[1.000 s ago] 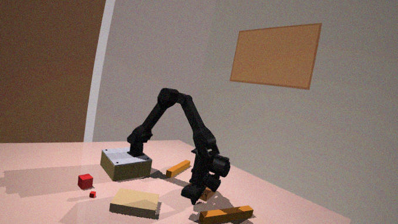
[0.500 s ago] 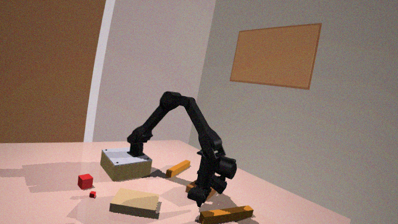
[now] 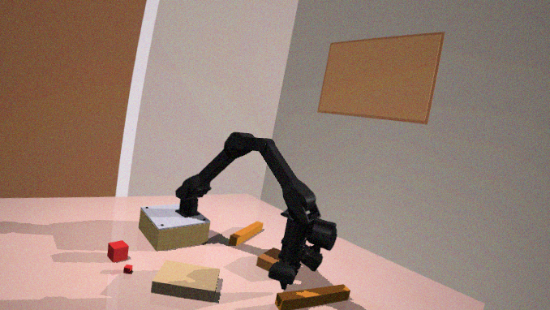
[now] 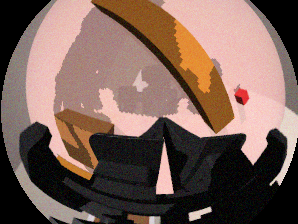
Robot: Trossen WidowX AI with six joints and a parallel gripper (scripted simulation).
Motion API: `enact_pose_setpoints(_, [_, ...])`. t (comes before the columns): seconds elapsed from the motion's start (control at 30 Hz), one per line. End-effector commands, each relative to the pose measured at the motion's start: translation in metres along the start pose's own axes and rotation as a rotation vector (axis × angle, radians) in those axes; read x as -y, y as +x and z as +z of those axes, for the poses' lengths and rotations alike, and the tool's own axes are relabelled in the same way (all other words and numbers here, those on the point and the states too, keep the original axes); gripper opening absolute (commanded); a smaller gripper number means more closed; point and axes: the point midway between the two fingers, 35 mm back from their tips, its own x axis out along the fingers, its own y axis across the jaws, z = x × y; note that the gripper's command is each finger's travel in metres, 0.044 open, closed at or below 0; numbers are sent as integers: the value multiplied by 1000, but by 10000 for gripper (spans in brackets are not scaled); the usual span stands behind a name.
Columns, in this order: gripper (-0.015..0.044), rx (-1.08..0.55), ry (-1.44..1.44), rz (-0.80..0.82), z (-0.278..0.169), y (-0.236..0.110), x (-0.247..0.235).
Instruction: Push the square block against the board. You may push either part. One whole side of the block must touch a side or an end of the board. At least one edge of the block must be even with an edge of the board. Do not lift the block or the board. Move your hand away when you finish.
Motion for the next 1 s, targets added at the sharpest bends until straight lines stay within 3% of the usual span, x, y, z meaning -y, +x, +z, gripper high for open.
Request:
enact_pose_setpoints(0.0, [0,-6,4,-1,6,3,0])
enact_pose_setpoints(0.97, [0,-8,4,-1,-18,4,0])
